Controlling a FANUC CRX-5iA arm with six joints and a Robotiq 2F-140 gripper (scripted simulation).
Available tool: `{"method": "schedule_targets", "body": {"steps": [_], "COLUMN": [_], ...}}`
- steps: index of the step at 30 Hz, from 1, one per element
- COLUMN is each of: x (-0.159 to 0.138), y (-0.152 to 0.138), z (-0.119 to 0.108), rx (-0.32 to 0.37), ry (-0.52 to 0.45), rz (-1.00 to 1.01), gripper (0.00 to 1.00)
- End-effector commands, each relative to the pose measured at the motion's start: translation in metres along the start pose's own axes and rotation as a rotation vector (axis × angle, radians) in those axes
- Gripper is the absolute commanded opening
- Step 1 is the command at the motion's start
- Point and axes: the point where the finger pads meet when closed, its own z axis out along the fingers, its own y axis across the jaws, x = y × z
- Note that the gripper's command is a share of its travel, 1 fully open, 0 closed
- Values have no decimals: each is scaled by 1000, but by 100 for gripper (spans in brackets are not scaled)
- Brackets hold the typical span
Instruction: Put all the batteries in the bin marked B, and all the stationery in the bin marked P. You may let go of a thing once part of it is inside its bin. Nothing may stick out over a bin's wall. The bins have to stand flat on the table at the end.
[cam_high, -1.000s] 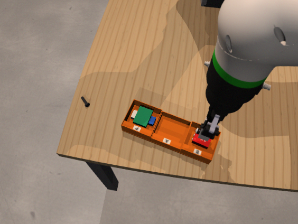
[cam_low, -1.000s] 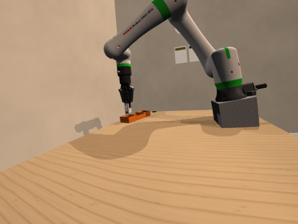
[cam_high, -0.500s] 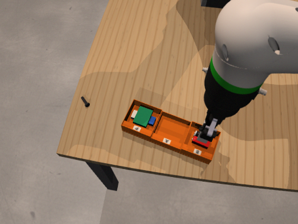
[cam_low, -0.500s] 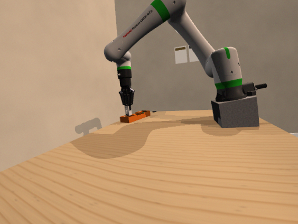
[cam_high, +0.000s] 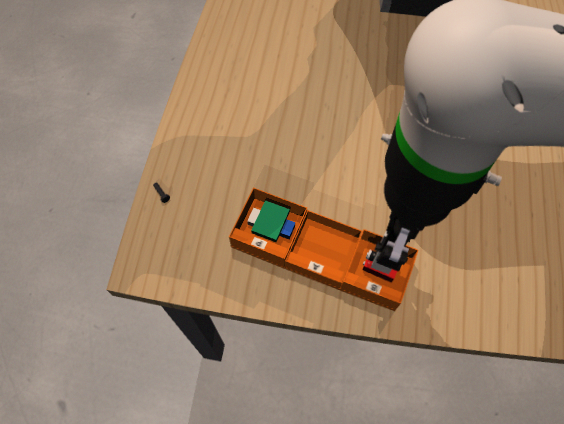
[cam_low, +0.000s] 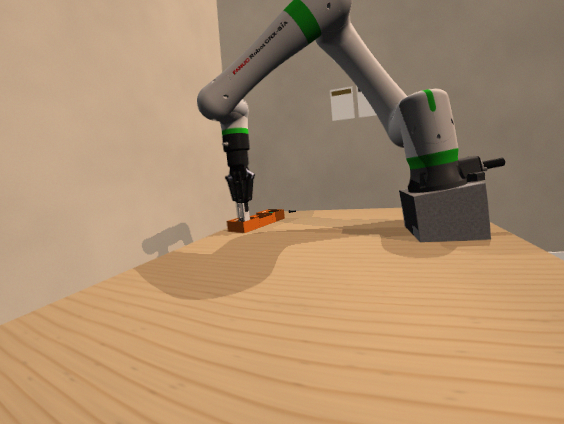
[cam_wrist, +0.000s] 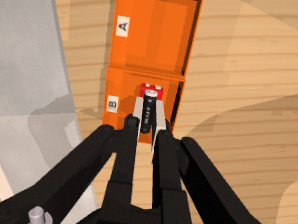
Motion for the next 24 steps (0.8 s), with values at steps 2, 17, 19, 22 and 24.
{"method": "schedule_targets", "body": {"steps": [2,17,19,22,24], "x": [0,0,0,0,0], "y": [0,0,0,0,0], "z": [0,0,0,-15,-25], "rx": [0,0,0,0,0], "ry": [0,0,0,0,0], "rz": [0,0,0,0,0], "gripper": [26,26,26,26,26]}}
